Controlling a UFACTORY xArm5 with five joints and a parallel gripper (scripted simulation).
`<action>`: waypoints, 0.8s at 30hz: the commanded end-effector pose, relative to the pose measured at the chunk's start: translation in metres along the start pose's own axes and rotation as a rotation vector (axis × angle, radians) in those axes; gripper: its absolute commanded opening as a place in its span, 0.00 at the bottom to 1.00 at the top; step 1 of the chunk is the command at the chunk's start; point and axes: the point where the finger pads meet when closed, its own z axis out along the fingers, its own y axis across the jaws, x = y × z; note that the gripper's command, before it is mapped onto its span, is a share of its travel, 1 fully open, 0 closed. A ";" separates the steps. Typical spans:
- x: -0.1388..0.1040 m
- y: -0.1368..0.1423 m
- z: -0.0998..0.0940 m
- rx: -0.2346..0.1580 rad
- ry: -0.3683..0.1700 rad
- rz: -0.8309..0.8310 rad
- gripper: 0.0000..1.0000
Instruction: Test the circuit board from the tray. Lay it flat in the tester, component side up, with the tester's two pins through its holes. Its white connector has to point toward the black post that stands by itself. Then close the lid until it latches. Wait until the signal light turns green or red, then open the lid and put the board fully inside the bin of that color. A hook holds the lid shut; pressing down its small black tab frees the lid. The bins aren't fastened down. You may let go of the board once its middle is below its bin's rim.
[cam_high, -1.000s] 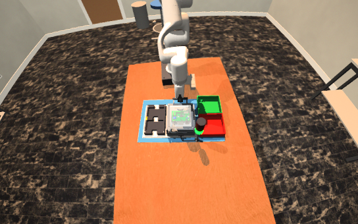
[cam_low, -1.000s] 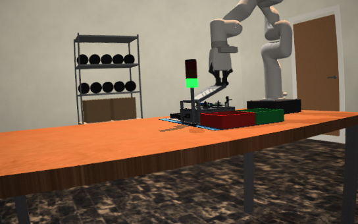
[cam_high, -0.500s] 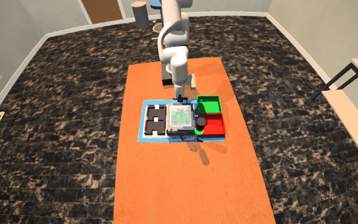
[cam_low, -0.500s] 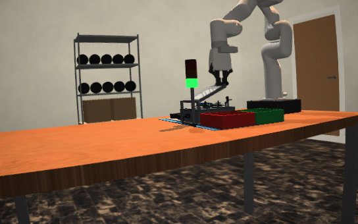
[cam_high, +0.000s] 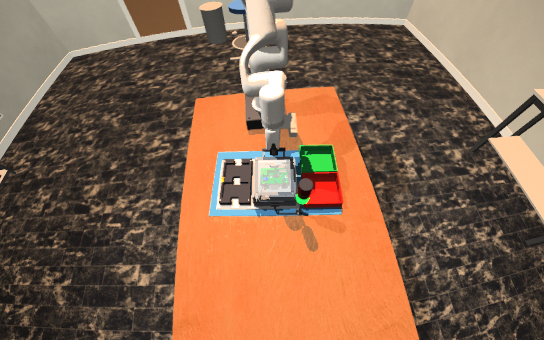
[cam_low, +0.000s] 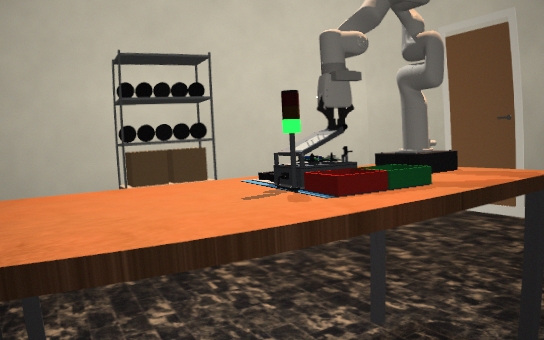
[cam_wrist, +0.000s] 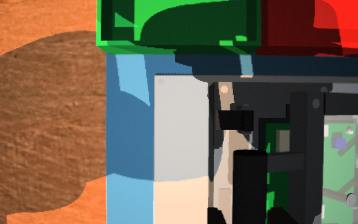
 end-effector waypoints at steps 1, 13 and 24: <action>0.000 0.001 0.000 -0.004 0.001 0.000 0.28; 0.000 0.001 0.000 -0.004 0.001 0.000 0.28; 0.000 0.001 0.000 -0.004 0.001 0.000 0.00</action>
